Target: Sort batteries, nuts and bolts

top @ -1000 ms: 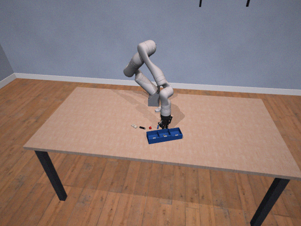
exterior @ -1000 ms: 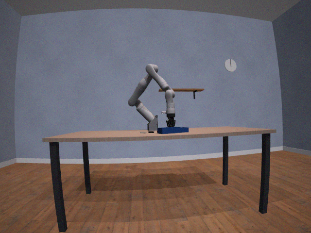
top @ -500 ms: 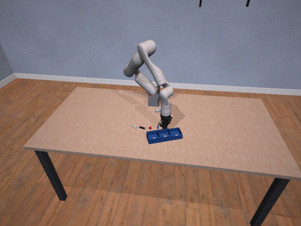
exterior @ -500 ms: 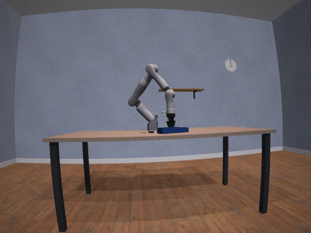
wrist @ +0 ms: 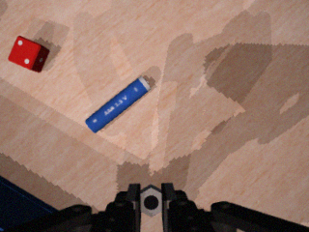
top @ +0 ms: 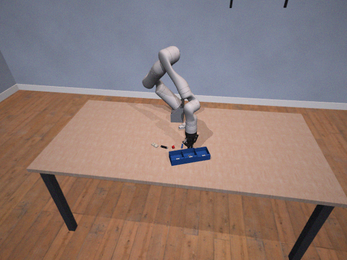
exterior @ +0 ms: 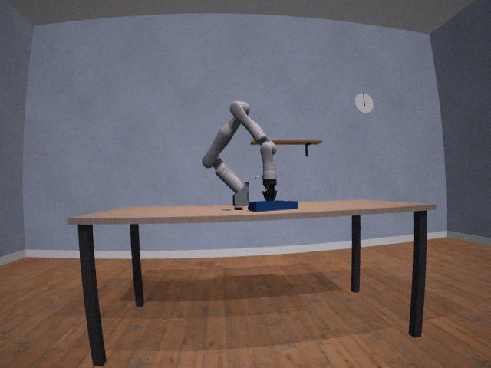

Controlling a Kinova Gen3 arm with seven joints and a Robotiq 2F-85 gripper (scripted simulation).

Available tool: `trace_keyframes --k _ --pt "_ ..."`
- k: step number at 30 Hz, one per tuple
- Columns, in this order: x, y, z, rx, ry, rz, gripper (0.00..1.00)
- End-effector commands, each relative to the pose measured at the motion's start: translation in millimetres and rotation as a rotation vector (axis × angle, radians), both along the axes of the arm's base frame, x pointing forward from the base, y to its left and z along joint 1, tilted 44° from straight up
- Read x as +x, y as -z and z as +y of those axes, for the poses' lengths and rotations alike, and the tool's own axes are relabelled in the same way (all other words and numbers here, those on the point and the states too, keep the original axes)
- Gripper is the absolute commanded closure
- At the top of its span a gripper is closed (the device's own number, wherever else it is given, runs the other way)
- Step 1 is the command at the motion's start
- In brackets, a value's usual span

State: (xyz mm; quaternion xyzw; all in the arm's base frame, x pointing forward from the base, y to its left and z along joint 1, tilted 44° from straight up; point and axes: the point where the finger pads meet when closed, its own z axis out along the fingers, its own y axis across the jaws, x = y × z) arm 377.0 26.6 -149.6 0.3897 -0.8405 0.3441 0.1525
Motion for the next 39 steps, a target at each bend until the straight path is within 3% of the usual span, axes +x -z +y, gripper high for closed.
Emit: trace_keyframes --k 1,24,39 --pt "0.5 -0.1 0.8 0.001 -0.001 -0.001 0.89" --pt "-0.3 -43.1 42.6 0.001 -0.001 -0.001 0.89" --pt "-0.3 -43.1 42.6 0.001 -0.001 -0.001 0.89"
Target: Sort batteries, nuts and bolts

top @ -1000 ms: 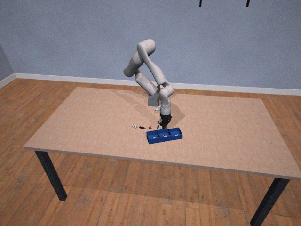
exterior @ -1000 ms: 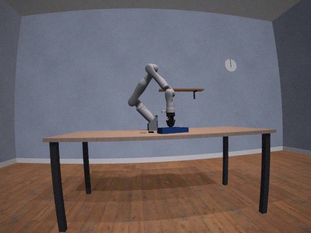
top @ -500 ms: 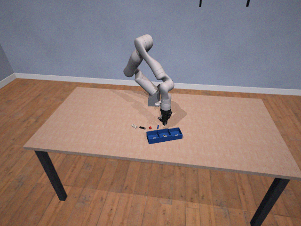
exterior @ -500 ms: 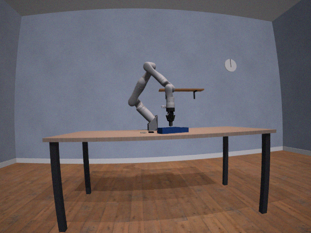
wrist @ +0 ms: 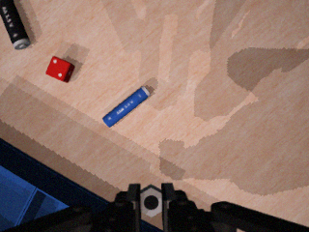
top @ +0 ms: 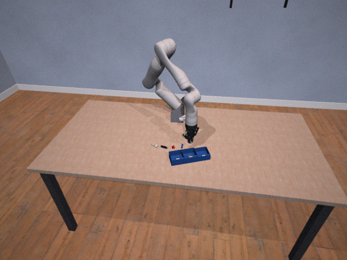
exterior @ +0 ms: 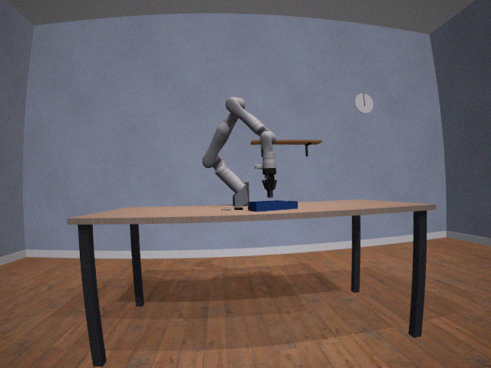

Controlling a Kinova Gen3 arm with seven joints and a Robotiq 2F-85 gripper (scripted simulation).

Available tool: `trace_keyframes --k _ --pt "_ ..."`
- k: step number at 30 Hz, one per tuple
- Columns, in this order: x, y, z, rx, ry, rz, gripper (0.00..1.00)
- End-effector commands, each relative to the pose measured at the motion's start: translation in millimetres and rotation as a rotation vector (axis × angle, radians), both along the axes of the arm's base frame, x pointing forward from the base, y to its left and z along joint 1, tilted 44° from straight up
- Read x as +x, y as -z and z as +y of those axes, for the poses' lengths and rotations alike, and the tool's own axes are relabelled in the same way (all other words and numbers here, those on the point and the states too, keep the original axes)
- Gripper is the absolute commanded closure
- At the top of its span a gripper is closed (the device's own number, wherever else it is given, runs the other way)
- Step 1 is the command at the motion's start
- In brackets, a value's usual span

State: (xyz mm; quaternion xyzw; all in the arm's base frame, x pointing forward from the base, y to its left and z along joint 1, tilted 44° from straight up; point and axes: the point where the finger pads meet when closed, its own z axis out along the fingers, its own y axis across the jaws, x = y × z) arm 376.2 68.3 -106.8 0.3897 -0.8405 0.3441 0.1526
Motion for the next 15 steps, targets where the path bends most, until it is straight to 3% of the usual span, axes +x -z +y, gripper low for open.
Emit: trace_keyframes --k 1,8,12,15 --pt "0.4 -0.3 0.9 0.001 -0.001 -0.001 0.89" --pt "0.3 -5.1 5.6 0.002 -0.001 -0.001 0.89" --pt "24.2 -6.2 4.9 -0.001 -0.145 0.138 0.89" --pt "30.2 -6.5 4.8 -0.002 -0.181 0.173 0.89"
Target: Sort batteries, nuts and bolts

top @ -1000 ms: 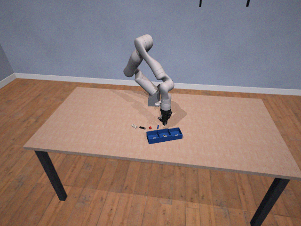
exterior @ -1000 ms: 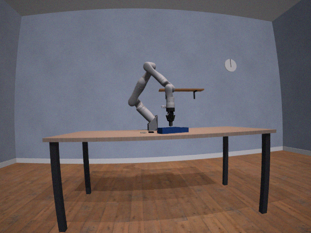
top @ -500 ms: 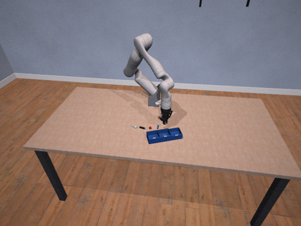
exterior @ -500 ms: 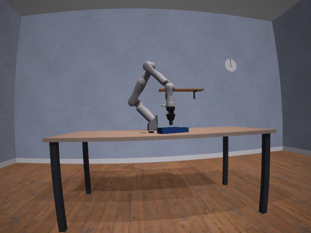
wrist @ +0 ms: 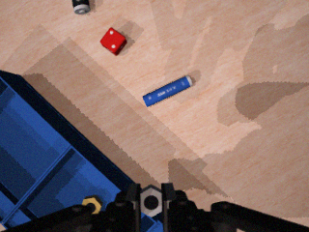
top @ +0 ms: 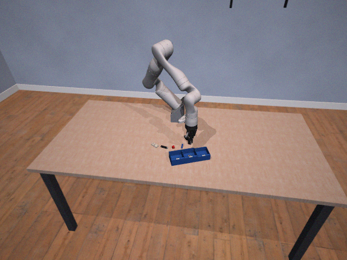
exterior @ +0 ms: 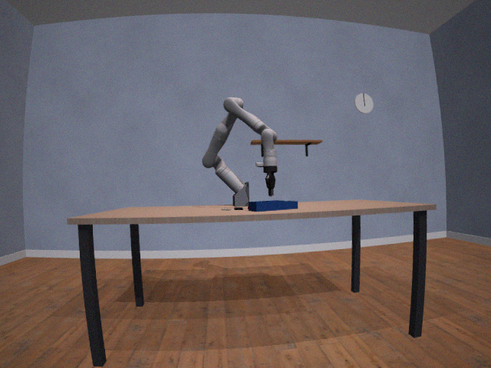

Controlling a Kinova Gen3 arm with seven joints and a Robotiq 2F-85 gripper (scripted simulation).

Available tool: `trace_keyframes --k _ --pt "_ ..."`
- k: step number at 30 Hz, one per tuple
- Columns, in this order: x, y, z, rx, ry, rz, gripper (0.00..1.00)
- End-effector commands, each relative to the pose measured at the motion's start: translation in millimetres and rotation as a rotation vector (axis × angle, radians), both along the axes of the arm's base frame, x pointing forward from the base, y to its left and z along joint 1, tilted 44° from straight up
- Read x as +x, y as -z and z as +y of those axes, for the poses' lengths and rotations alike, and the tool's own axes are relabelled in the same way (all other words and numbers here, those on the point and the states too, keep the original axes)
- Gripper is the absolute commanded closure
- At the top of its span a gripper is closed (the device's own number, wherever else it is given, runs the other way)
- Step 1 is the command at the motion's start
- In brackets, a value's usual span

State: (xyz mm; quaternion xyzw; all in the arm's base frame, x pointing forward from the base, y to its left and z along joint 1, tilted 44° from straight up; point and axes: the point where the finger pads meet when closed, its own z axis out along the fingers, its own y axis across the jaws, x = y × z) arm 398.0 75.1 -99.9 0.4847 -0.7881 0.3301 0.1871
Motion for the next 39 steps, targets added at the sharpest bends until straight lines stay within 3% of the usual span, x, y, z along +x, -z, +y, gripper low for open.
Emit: trace_keyframes --k 1,8,14,16,18,39 --pt "14.5 0.2 -2.2 0.006 -0.043 0.058 0.89" --pt "55.4 -1.7 -3.3 0.0 -0.293 0.302 0.89" --pt "55.4 -1.7 -3.3 -0.006 -0.508 0.512 0.89" --pt "55.4 -1.7 -3.3 -0.006 -0.508 0.512 0.89" --pt "55.5 -2.0 -3.5 -0.008 -0.571 0.574 0.89" --pt "55.8 2.1 -7.8 -0.008 -0.571 0.574 0.89"
